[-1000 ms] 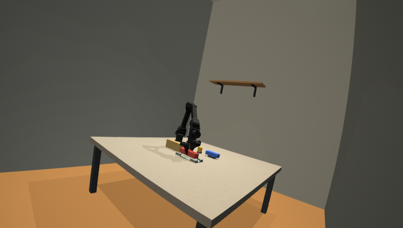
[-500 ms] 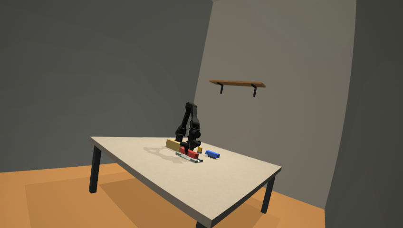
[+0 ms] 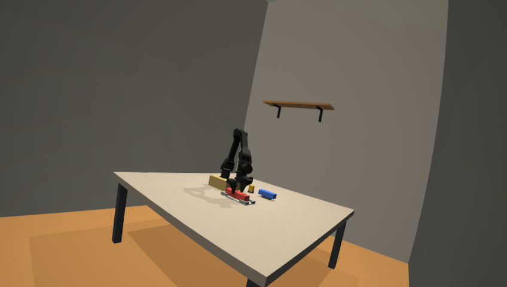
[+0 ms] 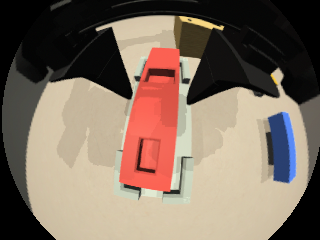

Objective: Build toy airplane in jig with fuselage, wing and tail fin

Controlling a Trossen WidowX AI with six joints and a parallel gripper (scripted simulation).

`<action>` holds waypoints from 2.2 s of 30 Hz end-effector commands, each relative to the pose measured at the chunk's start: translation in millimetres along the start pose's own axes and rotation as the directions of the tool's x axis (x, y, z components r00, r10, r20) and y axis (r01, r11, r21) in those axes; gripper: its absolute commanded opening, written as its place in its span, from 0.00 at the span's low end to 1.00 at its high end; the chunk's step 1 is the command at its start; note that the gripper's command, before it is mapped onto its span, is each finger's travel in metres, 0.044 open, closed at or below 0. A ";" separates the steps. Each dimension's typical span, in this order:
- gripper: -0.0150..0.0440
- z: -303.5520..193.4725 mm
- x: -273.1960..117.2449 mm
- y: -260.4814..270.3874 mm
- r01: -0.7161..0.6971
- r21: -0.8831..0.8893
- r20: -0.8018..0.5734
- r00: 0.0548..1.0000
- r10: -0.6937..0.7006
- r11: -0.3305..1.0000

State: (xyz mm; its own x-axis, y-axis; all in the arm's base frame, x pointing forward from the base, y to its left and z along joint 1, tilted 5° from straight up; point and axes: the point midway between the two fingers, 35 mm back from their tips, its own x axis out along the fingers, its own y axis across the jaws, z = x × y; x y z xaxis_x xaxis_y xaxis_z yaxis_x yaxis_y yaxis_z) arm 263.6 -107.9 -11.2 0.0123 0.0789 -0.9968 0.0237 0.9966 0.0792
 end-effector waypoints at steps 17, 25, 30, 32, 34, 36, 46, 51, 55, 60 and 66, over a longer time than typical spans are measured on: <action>1.00 0.3 -107.6 0.5 0.007 0.001 0.001 1.000 -0.007 1.000; 1.00 6.6 -108.4 0.1 0.007 -0.073 0.002 1.000 -0.007 0.997; 1.00 12.0 -107.6 8.0 0.008 -0.084 0.002 1.000 -0.008 0.996; 1.00 25.5 -105.2 31.2 0.011 -0.086 0.002 1.000 -0.011 0.996; 1.00 37.9 -102.4 58.5 0.014 -0.087 0.004 1.000 -0.013 0.996; 1.00 47.6 -99.4 87.5 0.015 -0.088 0.005 1.000 -0.015 0.996; 1.00 58.4 -90.0 221.3 0.004 -0.123 0.010 1.000 -0.003 0.992; 1.00 54.3 -87.4 257.6 -0.016 -0.084 0.006 1.000 0.017 0.996; 1.00 54.8 -76.1 258.0 -0.016 -0.084 0.006 1.000 0.017 0.996; 1.00 54.4 -52.3 258.2 -0.016 -0.084 0.006 1.000 0.017 0.996; 1.00 54.5 -37.3 258.4 -0.017 -0.084 0.006 1.000 0.017 0.996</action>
State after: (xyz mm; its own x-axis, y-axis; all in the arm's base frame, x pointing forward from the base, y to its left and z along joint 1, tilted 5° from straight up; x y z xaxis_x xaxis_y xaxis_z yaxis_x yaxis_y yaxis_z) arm 325.1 144.0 54.2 0.0231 0.0925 -0.9954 -0.0637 0.9938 0.0909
